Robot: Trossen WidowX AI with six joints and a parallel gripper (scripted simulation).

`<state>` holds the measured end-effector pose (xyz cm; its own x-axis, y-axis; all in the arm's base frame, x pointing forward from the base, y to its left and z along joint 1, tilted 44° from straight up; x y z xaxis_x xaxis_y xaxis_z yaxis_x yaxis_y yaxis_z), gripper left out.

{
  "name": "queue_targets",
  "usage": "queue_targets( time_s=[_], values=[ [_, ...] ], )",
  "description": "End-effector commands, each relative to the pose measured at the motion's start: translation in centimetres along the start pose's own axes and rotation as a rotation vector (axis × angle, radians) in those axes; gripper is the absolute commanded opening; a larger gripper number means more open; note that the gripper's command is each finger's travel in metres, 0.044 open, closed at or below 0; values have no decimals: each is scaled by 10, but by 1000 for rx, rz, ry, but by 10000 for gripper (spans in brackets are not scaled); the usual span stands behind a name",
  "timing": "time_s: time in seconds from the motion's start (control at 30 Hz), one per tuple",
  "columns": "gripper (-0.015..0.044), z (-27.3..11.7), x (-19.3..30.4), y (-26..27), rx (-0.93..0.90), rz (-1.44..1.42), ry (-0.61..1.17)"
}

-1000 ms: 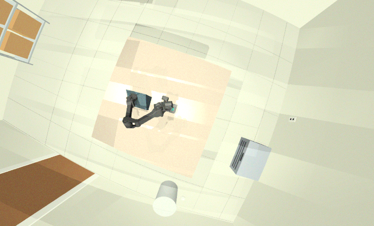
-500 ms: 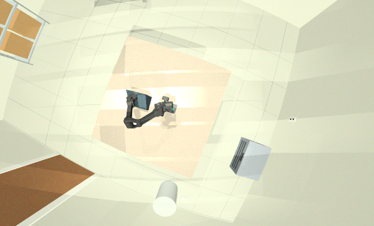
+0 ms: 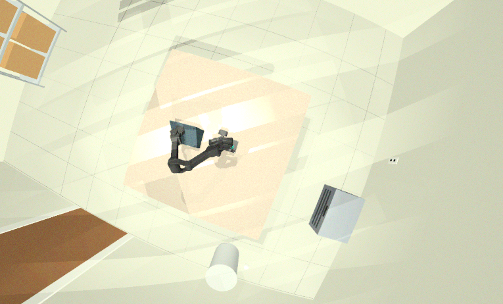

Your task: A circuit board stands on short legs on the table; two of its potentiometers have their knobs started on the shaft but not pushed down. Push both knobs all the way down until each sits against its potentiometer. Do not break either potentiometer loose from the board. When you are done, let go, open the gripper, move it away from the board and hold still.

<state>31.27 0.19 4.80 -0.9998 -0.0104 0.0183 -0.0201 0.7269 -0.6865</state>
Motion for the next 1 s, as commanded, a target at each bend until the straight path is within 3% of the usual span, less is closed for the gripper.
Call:
queue_targets(
  time_s=[0.0,0.97],
  values=[
    [0,2,1,0,4,-5,3],
    [0,8,1,0,4,-5,3]
  ],
)
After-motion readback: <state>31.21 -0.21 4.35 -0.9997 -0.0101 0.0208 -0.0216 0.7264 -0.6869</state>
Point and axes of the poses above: the point midway between the two fingers, 35 mm back from their tips, its own z axis out along the fingers, its own y axis across the jaws, x = y × z, the point moved 8 cm from there along -z, back along the fingers, and after that the axes turned 7 degrees about -z, right-handed, at the moved point
